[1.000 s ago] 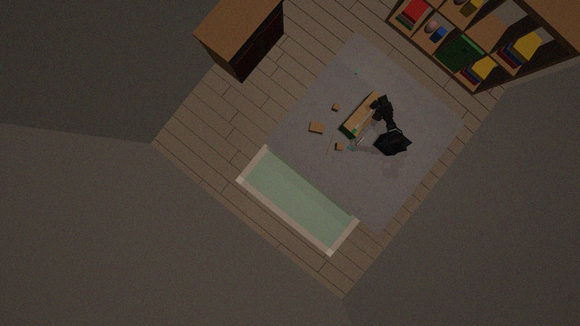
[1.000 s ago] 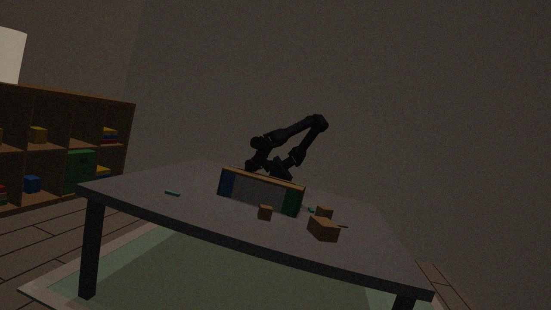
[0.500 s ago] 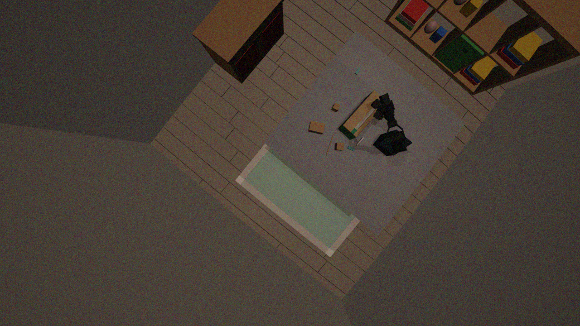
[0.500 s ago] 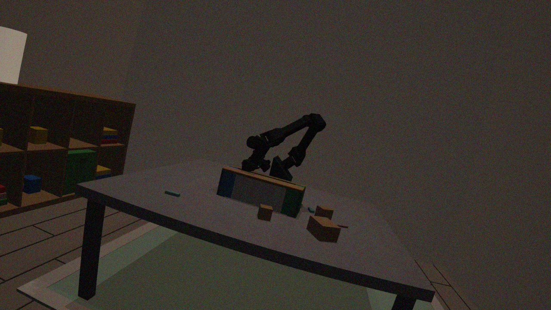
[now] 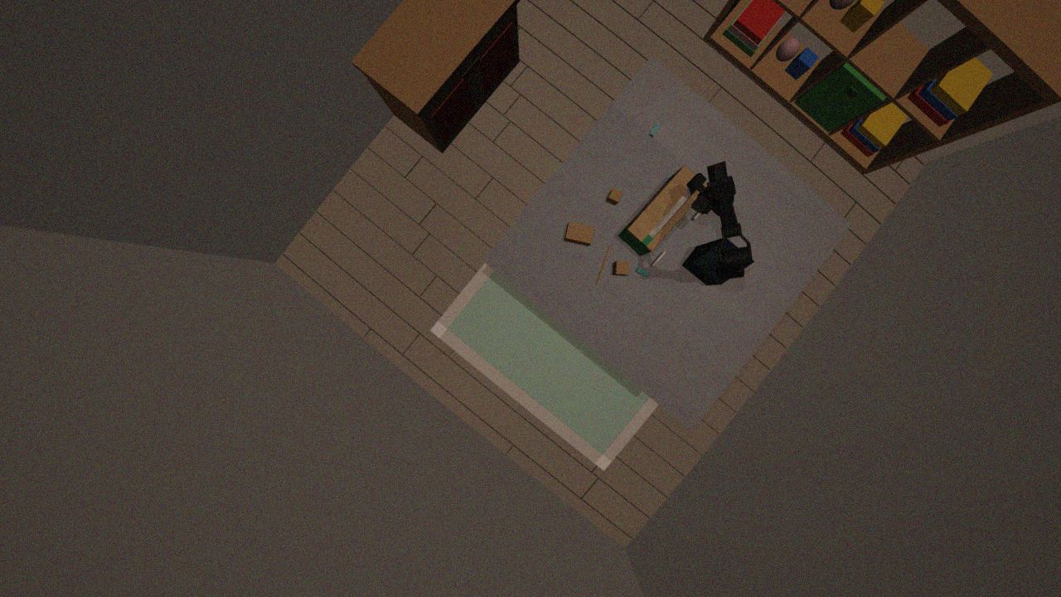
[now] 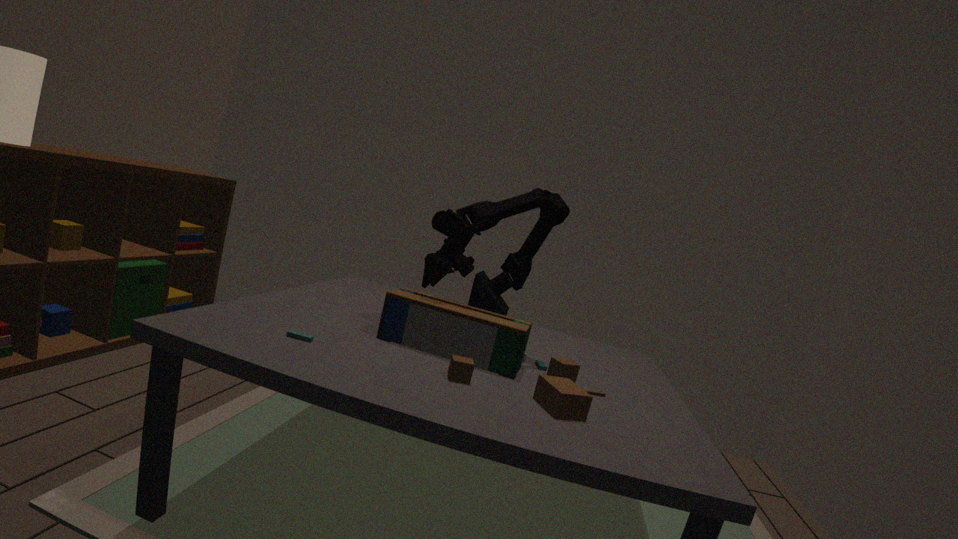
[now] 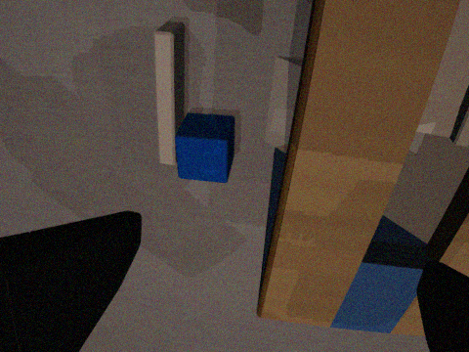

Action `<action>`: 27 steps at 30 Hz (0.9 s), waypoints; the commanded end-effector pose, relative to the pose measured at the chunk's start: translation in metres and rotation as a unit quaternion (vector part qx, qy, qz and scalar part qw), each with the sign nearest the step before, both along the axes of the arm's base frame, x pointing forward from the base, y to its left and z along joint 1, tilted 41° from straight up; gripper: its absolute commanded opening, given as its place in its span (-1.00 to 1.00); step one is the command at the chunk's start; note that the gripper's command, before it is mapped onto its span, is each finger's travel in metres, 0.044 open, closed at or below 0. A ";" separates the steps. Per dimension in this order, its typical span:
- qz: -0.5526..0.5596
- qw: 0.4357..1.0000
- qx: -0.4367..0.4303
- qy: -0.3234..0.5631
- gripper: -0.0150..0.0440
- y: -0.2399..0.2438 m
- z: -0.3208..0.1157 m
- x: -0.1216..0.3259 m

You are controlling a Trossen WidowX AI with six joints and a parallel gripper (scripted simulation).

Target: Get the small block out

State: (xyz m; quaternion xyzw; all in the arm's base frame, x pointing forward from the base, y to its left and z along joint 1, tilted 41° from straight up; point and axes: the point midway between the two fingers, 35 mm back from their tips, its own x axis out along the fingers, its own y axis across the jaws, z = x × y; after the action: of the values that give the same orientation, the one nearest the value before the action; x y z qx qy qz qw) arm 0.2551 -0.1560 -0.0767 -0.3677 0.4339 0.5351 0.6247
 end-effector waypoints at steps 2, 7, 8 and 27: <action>-0.035 0.999 0.006 0.012 0.69 0.000 -0.002 -0.001; -0.284 0.953 0.042 0.098 0.47 -0.007 -0.007 -0.008; -0.333 0.934 0.050 0.116 0.47 -0.009 -0.008 -0.010; -0.856 0.314 0.167 0.376 0.47 -0.031 -0.022 -0.030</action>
State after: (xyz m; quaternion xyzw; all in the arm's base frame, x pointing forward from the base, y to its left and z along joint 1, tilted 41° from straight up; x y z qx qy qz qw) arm 0.2328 -0.1769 -0.0907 0.2440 0.6444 0.0921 0.7188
